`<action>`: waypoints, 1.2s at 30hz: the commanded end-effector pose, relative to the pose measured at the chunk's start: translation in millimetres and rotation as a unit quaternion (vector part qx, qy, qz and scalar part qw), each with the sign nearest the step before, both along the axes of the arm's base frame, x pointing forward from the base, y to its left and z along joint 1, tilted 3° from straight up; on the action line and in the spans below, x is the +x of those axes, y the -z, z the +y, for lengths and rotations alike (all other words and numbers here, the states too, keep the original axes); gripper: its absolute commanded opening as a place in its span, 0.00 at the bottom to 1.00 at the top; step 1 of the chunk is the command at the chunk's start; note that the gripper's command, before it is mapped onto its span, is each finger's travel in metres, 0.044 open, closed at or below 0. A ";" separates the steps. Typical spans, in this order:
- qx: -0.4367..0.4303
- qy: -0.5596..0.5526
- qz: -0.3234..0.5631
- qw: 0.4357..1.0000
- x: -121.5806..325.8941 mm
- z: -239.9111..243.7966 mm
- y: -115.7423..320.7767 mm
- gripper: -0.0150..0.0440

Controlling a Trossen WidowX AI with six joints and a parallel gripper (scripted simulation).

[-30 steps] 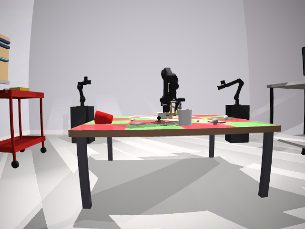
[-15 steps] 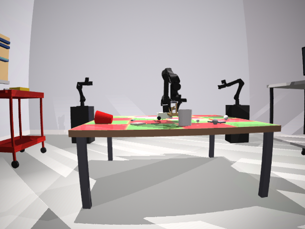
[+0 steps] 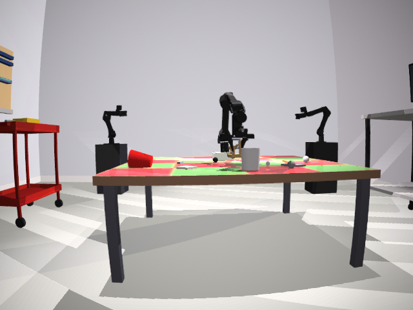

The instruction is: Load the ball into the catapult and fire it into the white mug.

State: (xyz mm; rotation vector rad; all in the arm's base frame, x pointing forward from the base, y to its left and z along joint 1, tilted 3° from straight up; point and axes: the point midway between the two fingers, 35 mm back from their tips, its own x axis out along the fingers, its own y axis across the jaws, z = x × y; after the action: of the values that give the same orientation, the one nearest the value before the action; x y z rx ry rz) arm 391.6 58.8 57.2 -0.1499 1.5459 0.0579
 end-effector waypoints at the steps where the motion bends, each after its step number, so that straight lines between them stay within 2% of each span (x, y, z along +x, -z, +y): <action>1: 0.001 -0.003 0.000 1.000 0.1 0.4 5.6 0.25; 22: 0.001 -0.003 0.000 1.000 0.3 -0.6 39.9 0.25; 28: 0.000 -0.001 0.002 1.000 -0.1 -0.8 36.3 0.25; 36: 0.000 -0.001 0.002 1.000 -0.1 -0.8 36.3 0.61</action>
State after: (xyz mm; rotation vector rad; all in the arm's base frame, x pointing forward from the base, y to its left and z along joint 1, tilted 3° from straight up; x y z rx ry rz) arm 391.3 57.8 19.6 -0.1517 1.5515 0.0590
